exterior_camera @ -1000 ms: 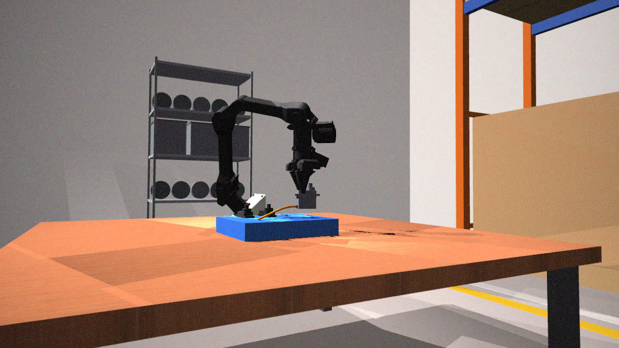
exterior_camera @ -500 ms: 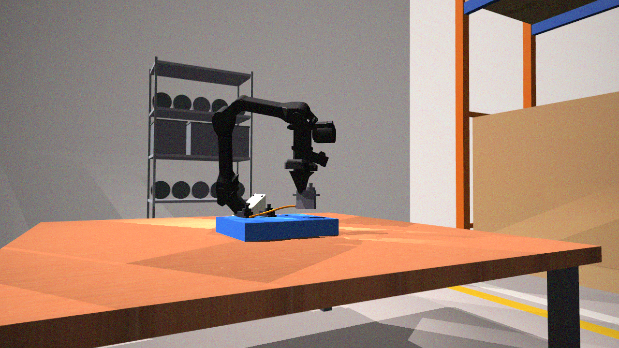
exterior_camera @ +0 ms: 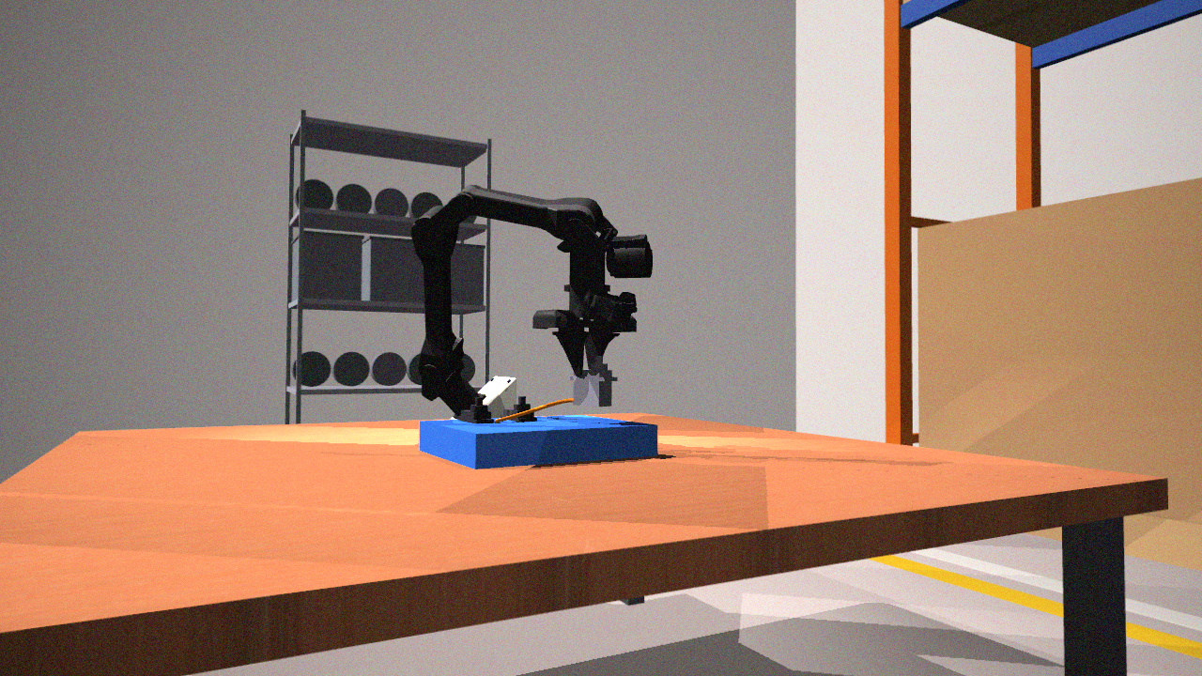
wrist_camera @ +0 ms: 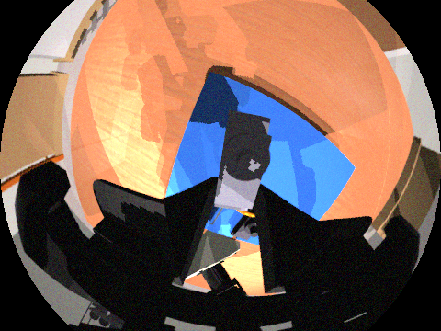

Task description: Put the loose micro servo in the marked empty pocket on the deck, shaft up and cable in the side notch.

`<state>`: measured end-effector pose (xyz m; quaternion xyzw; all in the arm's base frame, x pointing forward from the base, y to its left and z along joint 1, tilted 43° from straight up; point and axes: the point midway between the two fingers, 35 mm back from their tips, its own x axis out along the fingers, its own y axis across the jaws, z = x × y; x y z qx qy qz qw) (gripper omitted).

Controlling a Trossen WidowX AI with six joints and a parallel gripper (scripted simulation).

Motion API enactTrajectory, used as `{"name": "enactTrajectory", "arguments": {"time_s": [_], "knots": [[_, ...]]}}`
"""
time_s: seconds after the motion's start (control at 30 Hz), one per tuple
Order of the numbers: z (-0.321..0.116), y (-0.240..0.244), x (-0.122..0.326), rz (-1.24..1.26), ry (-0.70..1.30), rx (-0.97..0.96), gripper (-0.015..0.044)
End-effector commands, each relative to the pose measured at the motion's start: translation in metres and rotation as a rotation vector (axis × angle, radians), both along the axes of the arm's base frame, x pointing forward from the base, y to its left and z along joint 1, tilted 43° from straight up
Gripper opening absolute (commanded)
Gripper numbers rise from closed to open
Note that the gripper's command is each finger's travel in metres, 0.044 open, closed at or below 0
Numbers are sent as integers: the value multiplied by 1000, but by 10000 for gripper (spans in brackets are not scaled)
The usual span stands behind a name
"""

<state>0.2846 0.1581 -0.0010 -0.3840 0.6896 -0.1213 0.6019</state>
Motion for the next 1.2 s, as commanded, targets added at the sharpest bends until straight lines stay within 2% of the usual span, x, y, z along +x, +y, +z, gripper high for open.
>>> {"name": "enactTrajectory", "arguments": {"time_s": [0.0,0.17,0.43,1.17], "knots": [[0,2,0,-88,-81,6,0],[0,2,0,-199,-182,9,0],[1,1,-7,-203,-185,9,0],[6,-8,-103,-203,-180,8,0]]}}
